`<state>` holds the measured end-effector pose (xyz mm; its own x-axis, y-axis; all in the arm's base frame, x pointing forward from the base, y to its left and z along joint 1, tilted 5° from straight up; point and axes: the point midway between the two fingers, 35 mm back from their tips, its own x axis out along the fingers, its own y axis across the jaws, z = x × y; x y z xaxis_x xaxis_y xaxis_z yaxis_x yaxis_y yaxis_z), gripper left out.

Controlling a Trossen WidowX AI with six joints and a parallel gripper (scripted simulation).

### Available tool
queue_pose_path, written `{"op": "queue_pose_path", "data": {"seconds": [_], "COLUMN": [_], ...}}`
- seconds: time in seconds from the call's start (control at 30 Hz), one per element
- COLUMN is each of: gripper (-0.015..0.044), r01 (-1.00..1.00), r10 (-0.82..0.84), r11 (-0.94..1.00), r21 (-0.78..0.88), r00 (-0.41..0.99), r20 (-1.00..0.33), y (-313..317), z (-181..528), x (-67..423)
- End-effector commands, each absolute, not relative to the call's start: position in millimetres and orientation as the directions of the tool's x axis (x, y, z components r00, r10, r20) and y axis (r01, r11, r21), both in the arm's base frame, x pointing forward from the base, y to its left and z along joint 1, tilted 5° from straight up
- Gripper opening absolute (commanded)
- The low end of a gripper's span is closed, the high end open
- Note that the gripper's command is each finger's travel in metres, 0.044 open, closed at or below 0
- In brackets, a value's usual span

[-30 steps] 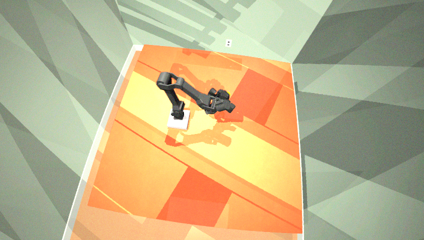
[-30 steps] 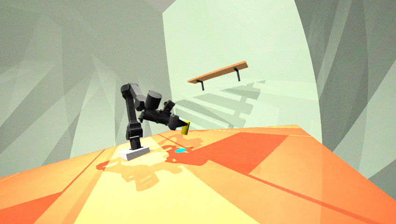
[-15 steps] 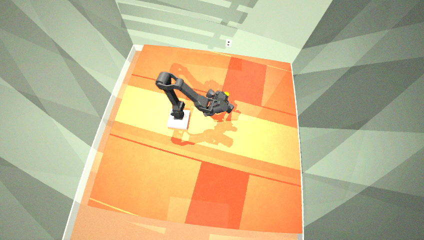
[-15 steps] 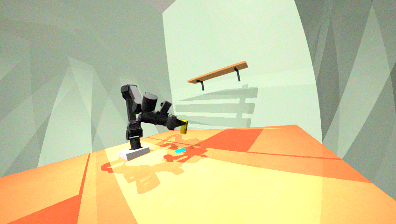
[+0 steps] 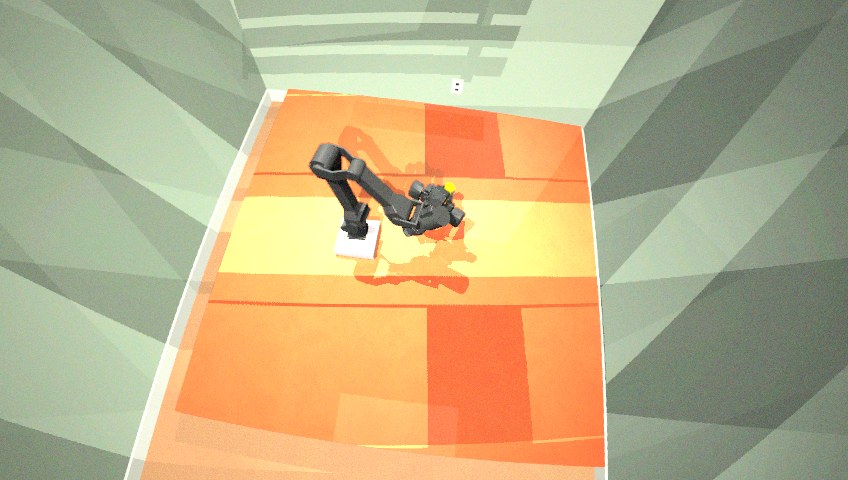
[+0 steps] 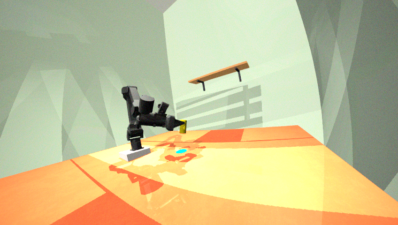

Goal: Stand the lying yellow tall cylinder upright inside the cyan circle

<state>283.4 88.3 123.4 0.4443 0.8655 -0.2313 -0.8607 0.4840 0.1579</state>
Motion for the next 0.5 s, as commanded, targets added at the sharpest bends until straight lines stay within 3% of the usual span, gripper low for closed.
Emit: {"op": "queue_pose_path", "data": {"seconds": [0.0, 0.47], "gripper": [0.0105, 0.0105], "r01": [-0.867, -0.885], "r10": [0.873, 0.890], "r11": [0.475, 0.449], "r21": [0.154, 0.124], "r00": [0.440, 0.431], "r20": [-0.211, -0.150], "y": [88, 84], "z": [125, 128], "x": [280, 268]}}
